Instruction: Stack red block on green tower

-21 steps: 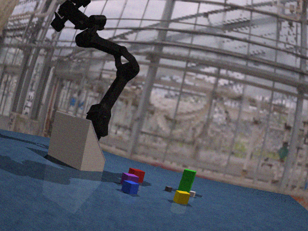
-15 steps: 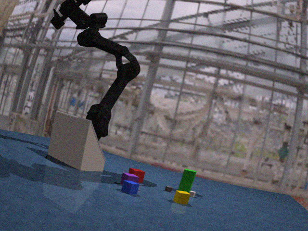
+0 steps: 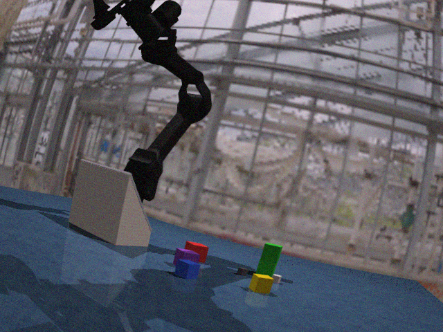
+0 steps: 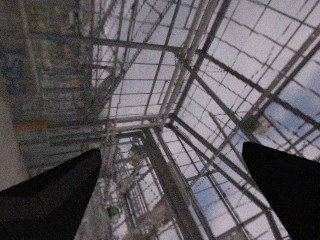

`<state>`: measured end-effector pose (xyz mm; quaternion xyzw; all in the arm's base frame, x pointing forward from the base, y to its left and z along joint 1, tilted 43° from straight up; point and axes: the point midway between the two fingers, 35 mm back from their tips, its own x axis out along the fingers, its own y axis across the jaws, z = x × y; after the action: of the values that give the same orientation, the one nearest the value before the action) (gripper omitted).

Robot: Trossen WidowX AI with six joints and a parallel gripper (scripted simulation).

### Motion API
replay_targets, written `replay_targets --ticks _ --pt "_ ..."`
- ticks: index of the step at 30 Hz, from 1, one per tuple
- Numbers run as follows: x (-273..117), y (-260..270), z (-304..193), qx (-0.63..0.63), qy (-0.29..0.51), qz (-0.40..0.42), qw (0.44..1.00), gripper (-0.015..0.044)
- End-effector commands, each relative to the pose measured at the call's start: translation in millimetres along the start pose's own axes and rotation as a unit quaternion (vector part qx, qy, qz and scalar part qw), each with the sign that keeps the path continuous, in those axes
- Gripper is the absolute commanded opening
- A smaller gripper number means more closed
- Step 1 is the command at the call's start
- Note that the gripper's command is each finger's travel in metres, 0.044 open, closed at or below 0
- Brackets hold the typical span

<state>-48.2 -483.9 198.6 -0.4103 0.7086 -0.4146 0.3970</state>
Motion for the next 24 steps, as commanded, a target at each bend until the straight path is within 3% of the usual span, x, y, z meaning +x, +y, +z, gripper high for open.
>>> replay_targets --ticks 1,13,19,24 --pt "-29 20 71 0.05 -0.122 0.064 0.989 0.044" --pt "-160 90 196 0.139 -0.322 0.327 0.878 0.044" --pt "-246 127 218 0.155 -0.339 0.485 0.791 0.044" --pt "-318 154 215 0.151 -0.305 0.614 0.712 0.044"
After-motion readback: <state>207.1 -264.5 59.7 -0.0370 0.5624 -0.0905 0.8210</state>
